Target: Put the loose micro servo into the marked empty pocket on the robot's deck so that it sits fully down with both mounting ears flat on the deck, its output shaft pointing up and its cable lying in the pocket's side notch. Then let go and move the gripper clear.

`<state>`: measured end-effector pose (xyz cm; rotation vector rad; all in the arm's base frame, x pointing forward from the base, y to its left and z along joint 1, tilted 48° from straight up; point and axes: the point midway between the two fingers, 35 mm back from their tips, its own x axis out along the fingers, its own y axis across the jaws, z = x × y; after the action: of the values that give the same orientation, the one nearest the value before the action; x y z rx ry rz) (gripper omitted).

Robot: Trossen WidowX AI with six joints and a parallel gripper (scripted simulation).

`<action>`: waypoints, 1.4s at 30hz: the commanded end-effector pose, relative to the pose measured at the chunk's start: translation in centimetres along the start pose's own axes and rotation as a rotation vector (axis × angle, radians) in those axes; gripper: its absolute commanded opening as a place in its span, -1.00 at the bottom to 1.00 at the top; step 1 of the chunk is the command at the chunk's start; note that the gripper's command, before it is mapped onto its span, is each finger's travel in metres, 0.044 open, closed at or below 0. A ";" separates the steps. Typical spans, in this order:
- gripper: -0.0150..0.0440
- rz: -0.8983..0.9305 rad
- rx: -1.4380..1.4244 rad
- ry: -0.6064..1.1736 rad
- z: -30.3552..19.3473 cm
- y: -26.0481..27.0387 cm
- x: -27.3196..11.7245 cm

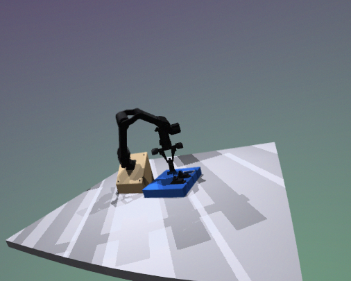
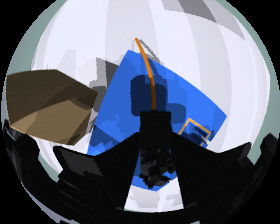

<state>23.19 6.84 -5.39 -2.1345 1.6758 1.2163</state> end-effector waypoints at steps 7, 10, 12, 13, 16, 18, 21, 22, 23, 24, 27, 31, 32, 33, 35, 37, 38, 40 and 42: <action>-0.49 -0.008 0.272 -0.006 0.2 -0.3 -0.2; -0.49 -0.008 0.375 -0.006 0.2 -0.3 -0.2; -0.49 -0.007 0.444 -0.007 0.2 -0.3 -0.2; -0.49 -0.007 0.479 -0.007 0.2 -0.3 -0.2; -0.49 -0.007 0.582 -0.007 0.2 -0.3 -0.2; -0.49 -0.007 0.650 -0.007 0.2 -0.3 -0.2; -0.49 -0.006 0.753 -0.008 0.2 -0.3 -0.2; -0.49 -0.006 0.788 -0.008 0.2 -0.3 -0.2; -0.49 -0.006 0.822 -0.008 0.2 -0.3 -0.2; -0.49 -0.006 0.856 -0.008 0.2 -0.3 -0.2; -0.49 -0.006 0.959 -0.009 0.2 -0.3 -0.2; -0.49 -0.005 1.097 -0.009 0.2 -0.3 -0.2; -0.49 -0.005 1.131 -0.009 0.2 -0.3 -0.2; -0.49 -0.005 1.166 -0.009 0.2 -0.3 -0.2; -0.49 -0.004 1.234 -0.010 0.2 -0.3 -0.2; -0.49 -0.004 1.303 -0.010 0.2 -0.3 -0.2; -0.49 -0.004 1.337 -0.010 0.2 -0.3 -0.2; -0.49 -0.004 1.406 -0.010 0.2 -0.3 -0.2; -0.49 -0.003 1.475 -0.010 0.2 -0.3 -0.2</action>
<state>23.38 7.13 -5.44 -1.1947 1.6545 -0.0983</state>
